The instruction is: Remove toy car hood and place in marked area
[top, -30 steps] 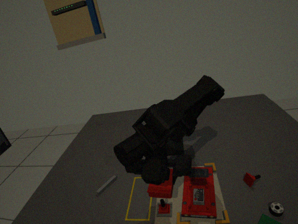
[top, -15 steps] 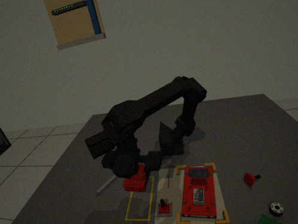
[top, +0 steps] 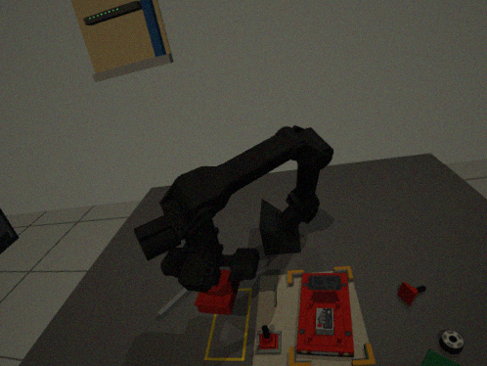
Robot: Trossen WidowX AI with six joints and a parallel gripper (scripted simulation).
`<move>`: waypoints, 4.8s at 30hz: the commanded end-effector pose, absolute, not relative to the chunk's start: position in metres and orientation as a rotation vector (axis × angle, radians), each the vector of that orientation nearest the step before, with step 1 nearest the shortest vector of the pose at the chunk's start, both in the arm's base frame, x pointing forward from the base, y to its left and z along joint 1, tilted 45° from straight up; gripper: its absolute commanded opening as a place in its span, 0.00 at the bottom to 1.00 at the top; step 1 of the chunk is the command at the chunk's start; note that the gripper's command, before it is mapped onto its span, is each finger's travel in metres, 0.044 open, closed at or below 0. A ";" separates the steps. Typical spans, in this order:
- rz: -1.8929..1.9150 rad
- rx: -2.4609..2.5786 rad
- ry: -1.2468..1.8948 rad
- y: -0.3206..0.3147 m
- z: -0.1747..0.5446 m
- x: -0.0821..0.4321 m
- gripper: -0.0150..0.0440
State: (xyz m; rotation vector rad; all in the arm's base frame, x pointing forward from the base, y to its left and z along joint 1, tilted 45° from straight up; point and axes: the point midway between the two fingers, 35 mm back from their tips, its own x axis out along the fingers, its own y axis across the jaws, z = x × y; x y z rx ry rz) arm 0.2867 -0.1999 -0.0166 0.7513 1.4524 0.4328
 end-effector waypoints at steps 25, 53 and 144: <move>0.437 0.752 1.455 -0.184 -0.034 0.289 0.25; 0.438 0.753 1.455 -0.169 -0.049 0.291 0.25; 0.441 0.755 1.454 -0.134 -0.084 0.294 0.25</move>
